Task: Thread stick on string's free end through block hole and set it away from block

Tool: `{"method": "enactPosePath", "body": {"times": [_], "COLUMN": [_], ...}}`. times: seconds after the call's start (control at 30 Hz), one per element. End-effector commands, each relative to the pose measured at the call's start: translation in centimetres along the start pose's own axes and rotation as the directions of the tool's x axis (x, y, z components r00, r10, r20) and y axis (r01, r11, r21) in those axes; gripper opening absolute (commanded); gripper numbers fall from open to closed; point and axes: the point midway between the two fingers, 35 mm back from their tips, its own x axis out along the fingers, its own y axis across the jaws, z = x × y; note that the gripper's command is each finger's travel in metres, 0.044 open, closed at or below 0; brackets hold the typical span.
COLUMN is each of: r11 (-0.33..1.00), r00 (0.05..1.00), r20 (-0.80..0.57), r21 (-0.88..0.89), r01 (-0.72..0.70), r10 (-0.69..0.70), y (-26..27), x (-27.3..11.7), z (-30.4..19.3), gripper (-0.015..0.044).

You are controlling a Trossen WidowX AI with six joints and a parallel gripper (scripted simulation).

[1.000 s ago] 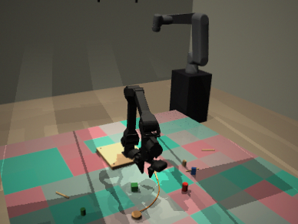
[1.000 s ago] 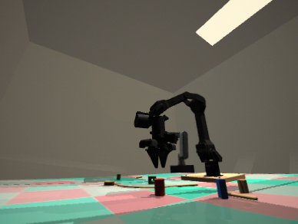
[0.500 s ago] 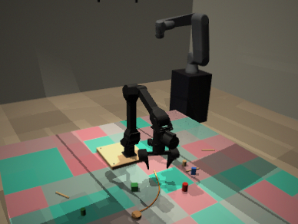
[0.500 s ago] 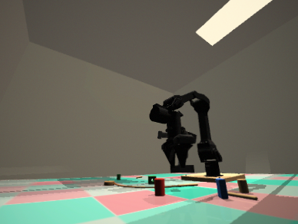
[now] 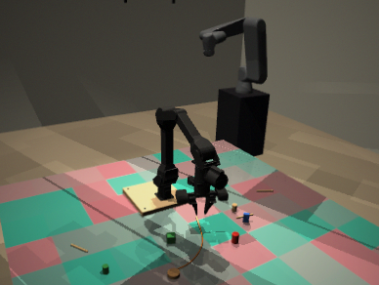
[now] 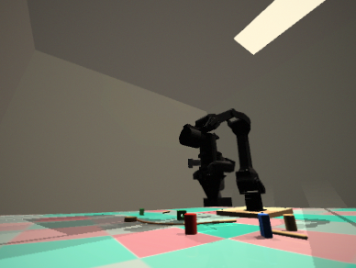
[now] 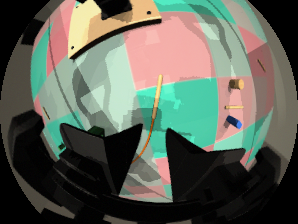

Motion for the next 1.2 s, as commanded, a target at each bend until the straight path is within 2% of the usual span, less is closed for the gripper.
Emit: {"method": "enactPosePath", "body": {"times": [0.0, 1.17], "r11": [1.000, 1.000], "r00": [1.000, 1.000], "r20": [0.000, 0.000], "r21": [-0.004, -0.004], "r01": [-0.002, -0.002], "r10": [0.002, 0.002], "y": [0.0, 0.0], "x": [0.0, 4.8], "z": [0.0, -0.1], "gripper": [0.0123, 0.0123]}}
